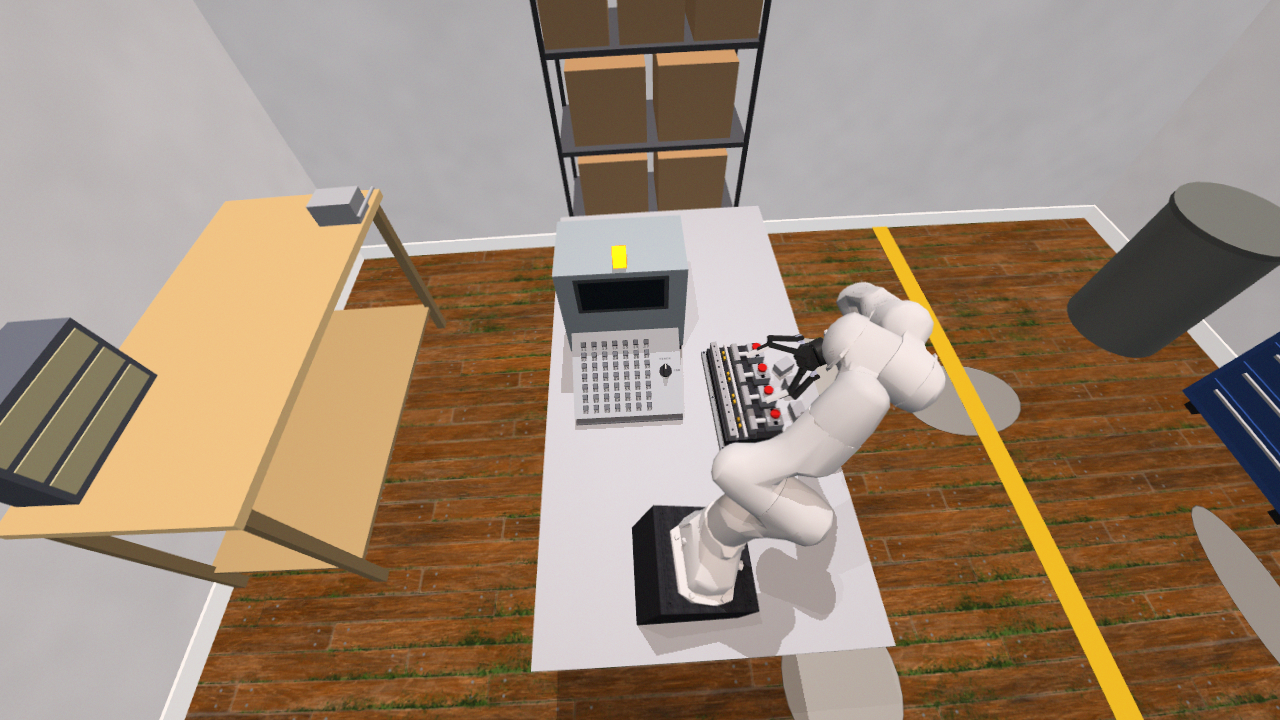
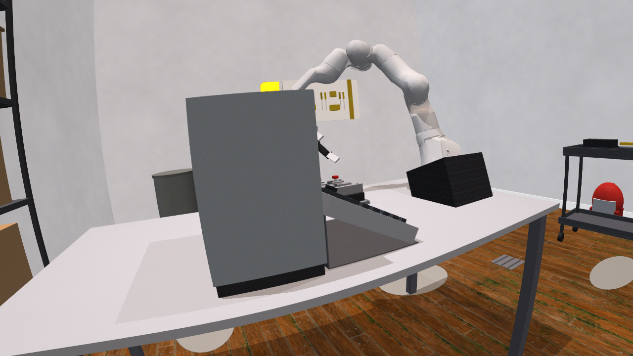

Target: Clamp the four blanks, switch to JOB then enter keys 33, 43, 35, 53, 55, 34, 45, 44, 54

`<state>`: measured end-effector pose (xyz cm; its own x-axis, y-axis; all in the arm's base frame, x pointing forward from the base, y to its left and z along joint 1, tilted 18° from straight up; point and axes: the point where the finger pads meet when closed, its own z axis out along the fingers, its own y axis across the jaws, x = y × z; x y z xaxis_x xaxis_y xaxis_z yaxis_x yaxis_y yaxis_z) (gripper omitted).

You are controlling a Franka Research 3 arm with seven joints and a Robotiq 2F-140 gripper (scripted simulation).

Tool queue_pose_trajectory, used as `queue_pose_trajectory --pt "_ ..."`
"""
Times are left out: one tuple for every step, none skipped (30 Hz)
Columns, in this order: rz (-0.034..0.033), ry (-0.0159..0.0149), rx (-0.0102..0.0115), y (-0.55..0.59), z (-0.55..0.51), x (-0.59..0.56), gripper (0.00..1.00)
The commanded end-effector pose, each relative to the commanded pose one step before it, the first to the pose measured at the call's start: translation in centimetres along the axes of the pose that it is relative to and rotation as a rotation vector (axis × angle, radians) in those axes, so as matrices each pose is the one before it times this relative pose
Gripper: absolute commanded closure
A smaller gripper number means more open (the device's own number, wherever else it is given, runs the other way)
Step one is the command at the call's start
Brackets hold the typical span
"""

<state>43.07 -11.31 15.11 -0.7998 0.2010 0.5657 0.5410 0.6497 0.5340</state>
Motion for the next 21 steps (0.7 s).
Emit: queue_pose_trajectory --pt "-0.00013 -0.00009 0.00004 0.007 -0.006 0.001 0.00" --pt "0.00000 0.00000 0.00000 0.000 0.000 0.000 0.00" --pt "0.00000 0.00000 0.00000 0.012 -0.006 0.011 0.00" --pt "0.00000 0.00000 0.00000 0.071 -0.037 0.065 0.00" --pt "0.00000 0.00000 0.00000 0.166 -0.086 0.153 0.00" --pt "0.00000 0.00000 0.00000 0.277 -0.143 0.254 0.00" --pt "0.00000 0.00000 0.00000 0.384 -0.198 0.353 0.00" --pt "0.00000 0.00000 0.00000 0.476 -0.245 0.437 0.00" --pt "0.00000 0.00000 0.00000 0.540 -0.278 0.496 0.00" --pt "0.00000 0.00000 0.00000 0.570 -0.294 0.523 0.00" --pt "0.00000 0.00000 0.00000 0.559 -0.289 0.514 0.00" --pt "0.00000 0.00000 0.00000 0.509 -0.263 0.468 0.00" --pt "0.00000 0.00000 0.00000 0.424 -0.219 0.389 0.00" --pt "0.00000 0.00000 0.00000 0.312 -0.161 0.286 0.00" --pt "0.00000 0.00000 0.00000 0.191 -0.099 0.175 0.00" --pt "0.00000 0.00000 0.00000 0.081 -0.042 0.075 0.00" --pt "0.00000 0.00000 0.00000 0.013 -0.007 0.012 0.00" --pt "0.00000 0.00000 0.00000 0.000 0.000 0.000 0.00" --pt "0.00000 0.00000 0.00000 0.000 0.000 0.000 0.00" --pt "-0.00083 0.00000 0.00070 0.006 0.017 -0.002 0.00" --pt "-0.00552 0.00000 0.00464 0.041 0.111 -0.013 0.00"
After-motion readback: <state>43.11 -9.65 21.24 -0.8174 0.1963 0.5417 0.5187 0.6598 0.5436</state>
